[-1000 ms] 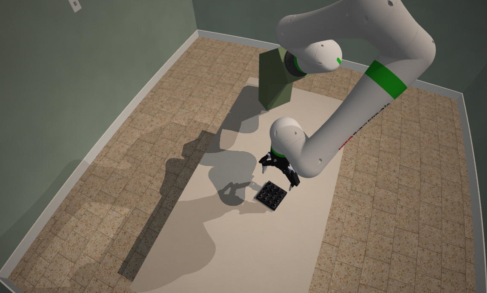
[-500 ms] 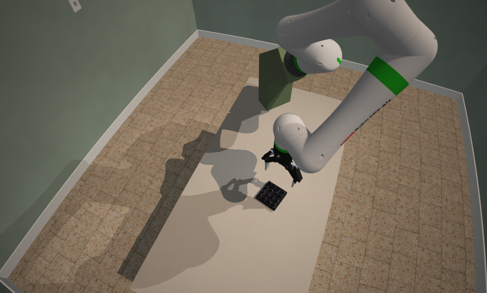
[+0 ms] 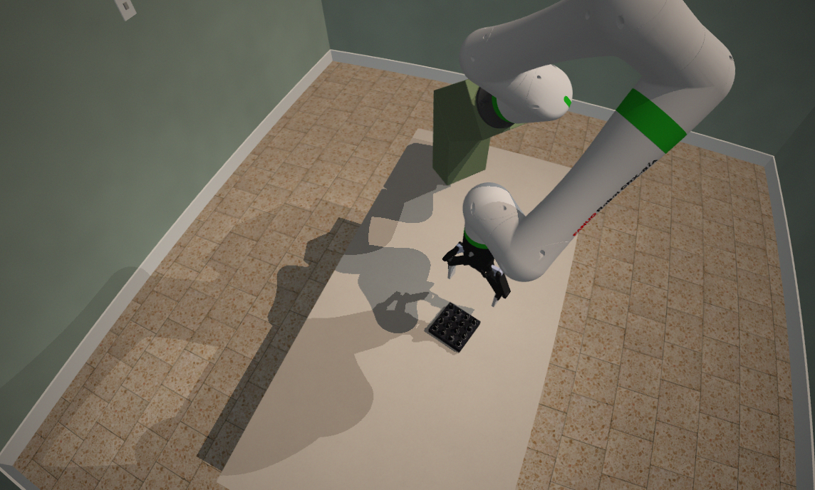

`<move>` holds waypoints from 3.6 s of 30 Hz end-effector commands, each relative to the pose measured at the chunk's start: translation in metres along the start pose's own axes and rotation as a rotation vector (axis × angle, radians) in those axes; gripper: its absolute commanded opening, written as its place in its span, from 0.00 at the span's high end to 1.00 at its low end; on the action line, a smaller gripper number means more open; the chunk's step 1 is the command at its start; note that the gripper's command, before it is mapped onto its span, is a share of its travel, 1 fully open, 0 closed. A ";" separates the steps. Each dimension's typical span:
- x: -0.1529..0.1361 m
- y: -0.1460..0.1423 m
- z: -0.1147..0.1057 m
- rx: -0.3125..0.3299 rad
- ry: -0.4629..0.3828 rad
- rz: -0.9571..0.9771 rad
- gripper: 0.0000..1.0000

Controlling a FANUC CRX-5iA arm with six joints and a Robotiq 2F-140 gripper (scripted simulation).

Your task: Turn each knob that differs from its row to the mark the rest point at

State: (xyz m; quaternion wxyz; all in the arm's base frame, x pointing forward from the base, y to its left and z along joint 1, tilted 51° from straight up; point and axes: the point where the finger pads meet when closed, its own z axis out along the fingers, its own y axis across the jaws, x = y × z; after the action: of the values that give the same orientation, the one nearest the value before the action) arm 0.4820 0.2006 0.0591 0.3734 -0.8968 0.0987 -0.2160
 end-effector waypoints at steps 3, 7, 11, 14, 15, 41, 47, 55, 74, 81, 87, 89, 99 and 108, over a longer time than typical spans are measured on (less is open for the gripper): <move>-0.003 0.000 0.000 0.000 0.000 0.000 0.00; -0.003 0.000 0.000 0.000 0.000 0.000 0.00; -0.003 0.000 0.000 0.000 0.000 0.000 0.00; -0.003 0.000 0.000 0.000 0.000 0.000 0.00; -0.003 0.000 0.000 0.000 0.000 0.000 0.00; -0.003 0.000 0.000 0.000 0.000 0.000 0.00; -0.003 0.000 0.000 0.000 0.000 0.000 0.00; -0.003 0.000 0.000 0.000 0.000 0.000 0.00; -0.003 0.000 0.000 0.000 0.000 0.000 0.00; -0.003 0.000 0.000 0.000 0.000 0.000 0.00; -0.003 0.000 0.000 0.000 0.000 0.000 0.00; -0.003 0.000 0.000 0.000 0.000 0.000 0.00; -0.003 0.000 0.000 0.000 0.000 0.015 0.00; 0.007 0.002 -0.001 0.001 0.000 0.286 0.00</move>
State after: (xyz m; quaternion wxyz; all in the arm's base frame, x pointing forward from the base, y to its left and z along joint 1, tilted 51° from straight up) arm 0.4842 0.1987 0.0595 0.3929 -0.8841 0.1706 -0.1868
